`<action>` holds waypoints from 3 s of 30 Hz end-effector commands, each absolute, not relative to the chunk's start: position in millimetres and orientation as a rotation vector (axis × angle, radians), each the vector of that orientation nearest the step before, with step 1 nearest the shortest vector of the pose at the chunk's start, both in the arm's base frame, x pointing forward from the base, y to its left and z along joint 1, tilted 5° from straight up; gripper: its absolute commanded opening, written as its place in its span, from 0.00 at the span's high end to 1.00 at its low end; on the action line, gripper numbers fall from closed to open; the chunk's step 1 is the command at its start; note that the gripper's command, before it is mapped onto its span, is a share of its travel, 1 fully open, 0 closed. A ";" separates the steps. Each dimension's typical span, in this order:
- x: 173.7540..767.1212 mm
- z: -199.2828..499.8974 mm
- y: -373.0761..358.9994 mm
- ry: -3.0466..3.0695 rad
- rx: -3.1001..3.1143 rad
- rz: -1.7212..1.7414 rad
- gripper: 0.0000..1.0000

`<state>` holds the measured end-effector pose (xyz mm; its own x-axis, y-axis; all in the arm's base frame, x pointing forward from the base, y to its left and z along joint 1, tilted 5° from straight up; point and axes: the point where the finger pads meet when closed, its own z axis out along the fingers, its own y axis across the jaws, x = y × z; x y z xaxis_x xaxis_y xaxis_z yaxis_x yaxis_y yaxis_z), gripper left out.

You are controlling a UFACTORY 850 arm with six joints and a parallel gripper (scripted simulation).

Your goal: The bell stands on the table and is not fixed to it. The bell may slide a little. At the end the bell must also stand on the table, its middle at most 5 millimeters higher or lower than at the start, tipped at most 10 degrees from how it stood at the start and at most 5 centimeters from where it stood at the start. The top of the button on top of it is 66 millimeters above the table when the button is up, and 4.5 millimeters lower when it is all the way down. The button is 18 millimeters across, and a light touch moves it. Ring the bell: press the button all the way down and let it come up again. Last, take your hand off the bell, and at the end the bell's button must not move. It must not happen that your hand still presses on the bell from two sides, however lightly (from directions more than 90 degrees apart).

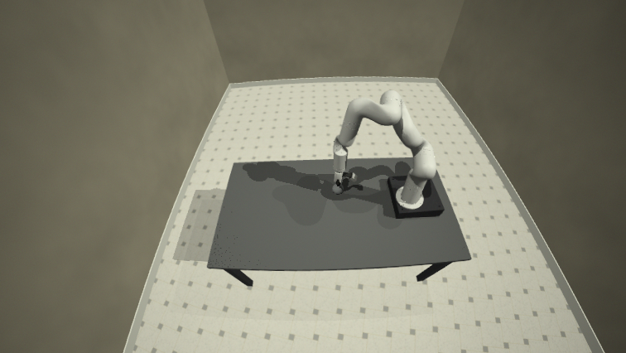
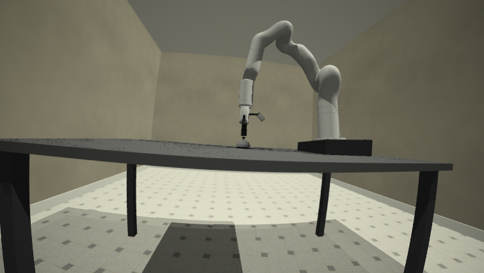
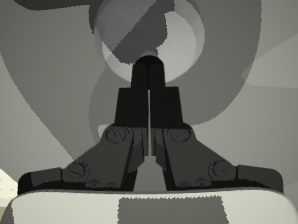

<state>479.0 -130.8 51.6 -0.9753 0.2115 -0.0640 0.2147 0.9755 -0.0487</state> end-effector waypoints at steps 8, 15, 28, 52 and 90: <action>480.2 43.6 -131.5 3.063 0.331 -0.086 1.00; 480.2 43.1 -131.6 3.063 0.331 -0.086 1.00; 480.4 39.6 -131.8 3.063 0.331 -0.086 1.00; 480.4 39.6 -131.8 3.063 0.331 -0.086 1.00; 477.3 96.0 -128.3 3.063 0.331 -0.086 1.00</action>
